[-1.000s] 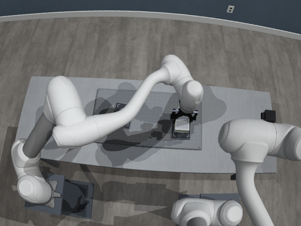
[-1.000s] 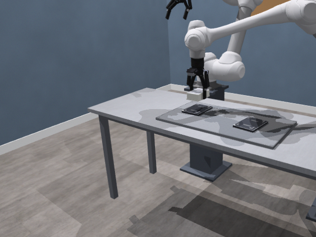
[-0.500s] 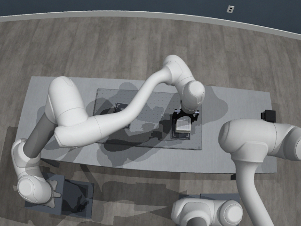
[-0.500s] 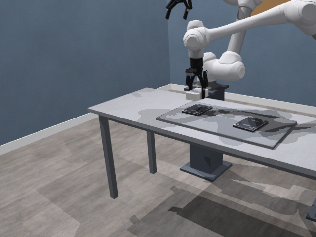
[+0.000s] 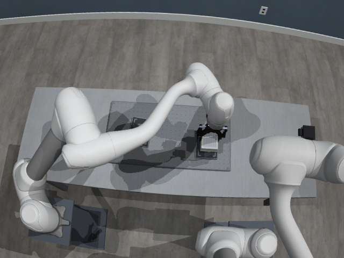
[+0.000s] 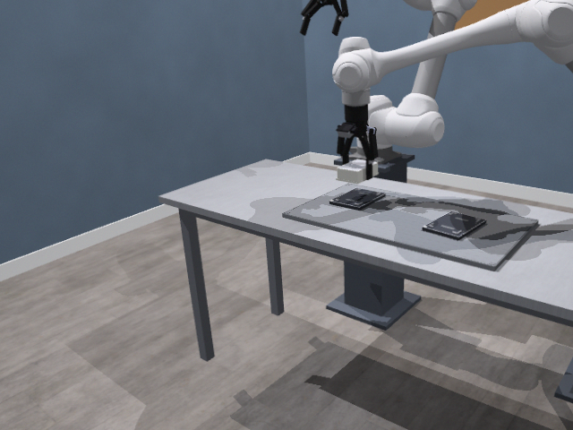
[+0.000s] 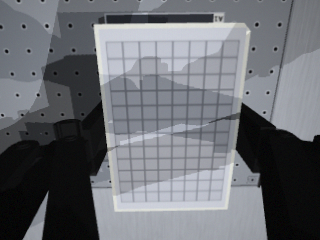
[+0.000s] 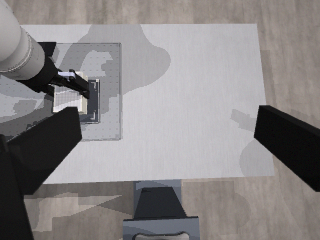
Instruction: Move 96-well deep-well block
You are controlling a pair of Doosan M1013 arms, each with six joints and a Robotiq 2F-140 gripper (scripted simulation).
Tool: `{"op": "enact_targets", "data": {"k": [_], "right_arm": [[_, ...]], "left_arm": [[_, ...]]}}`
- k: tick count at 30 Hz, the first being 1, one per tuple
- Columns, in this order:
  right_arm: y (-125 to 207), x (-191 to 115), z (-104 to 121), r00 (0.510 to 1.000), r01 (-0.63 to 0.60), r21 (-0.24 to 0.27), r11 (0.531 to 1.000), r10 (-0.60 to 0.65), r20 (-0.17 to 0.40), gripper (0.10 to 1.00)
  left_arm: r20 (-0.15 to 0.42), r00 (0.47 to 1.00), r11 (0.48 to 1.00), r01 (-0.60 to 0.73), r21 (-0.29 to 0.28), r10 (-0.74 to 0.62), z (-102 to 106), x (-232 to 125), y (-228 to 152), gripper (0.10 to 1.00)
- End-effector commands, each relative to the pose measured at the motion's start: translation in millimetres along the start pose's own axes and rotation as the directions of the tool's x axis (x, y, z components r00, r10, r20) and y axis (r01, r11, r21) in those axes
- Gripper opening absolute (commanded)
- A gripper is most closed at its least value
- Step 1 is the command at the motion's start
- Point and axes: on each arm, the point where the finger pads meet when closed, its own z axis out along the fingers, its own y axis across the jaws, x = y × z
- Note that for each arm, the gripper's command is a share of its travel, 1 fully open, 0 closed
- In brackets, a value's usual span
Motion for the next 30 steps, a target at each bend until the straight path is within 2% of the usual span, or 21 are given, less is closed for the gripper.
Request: {"op": "enact_targets", "data": {"k": [1,8,30], "right_arm": [[0.0,0.4,-0.3,1.000,0.000,0.000,1.000,0.000,-0.001,1.000],[0.0,0.4,-0.3,1.000,0.000,0.000,1.000,0.000,-0.001,1.000],[0.0,0.4,-0.3,1.000,0.000,0.000,1.000,0.000,-0.001,1.000]], "left_arm": [[-0.002,1.000,1.000,0.000,-0.002,0.000,-1.9,0.3,0.2,0.605],[-0.002,1.000,1.000,0.000,-0.002,0.000,-1.9,0.3,0.1,0.605],[-0.001,1.000,1.000,0.000,-0.002,0.000,31.4,0.4,-0.1,0.605]]}}
